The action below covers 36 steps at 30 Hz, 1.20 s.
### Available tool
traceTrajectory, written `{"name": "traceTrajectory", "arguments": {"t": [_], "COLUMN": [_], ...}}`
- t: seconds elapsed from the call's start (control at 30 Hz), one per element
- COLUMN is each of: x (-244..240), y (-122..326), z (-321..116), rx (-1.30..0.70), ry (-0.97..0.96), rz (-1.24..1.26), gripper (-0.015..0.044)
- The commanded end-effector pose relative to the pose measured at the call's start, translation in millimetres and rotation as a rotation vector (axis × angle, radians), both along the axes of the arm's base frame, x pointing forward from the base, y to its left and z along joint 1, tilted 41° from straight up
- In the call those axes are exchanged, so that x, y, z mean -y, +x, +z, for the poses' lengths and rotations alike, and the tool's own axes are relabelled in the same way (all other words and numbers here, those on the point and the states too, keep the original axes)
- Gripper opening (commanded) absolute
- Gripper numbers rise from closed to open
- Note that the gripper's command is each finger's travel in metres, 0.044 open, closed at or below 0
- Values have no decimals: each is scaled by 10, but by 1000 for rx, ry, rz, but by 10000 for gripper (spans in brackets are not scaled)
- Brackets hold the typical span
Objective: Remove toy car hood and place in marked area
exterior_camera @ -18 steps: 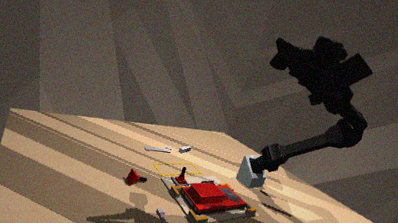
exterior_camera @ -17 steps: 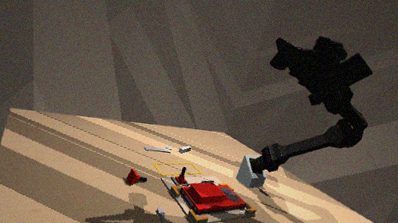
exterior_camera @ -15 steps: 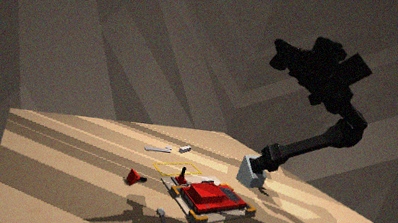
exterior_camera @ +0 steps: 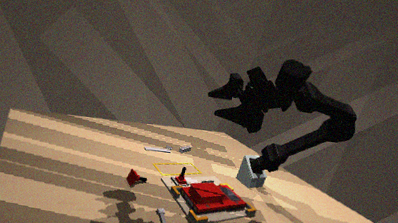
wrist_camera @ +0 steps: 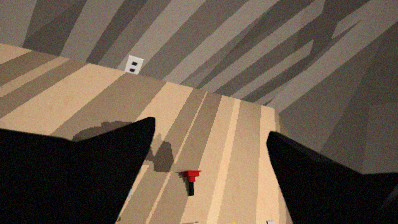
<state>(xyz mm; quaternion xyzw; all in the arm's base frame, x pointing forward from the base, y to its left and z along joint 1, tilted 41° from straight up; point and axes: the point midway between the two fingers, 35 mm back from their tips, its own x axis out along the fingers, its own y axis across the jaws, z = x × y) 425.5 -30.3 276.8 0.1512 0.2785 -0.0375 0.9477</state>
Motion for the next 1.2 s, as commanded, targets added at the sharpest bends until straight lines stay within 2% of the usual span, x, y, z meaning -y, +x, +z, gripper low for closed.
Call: {"name": "traceTrajectory", "arguments": {"t": [0.0,0.23,0.5,1.17], "x": [-203,-547,-857,-931], "y": [-77,-434,-966,-990], "z": [-527,-1265,-1756,-1809], "rx": [-213,-548,-864,-871], "ry": [24,155,440,449], "rz": [163,420,666,671], "gripper": [440,440,440,440]}}
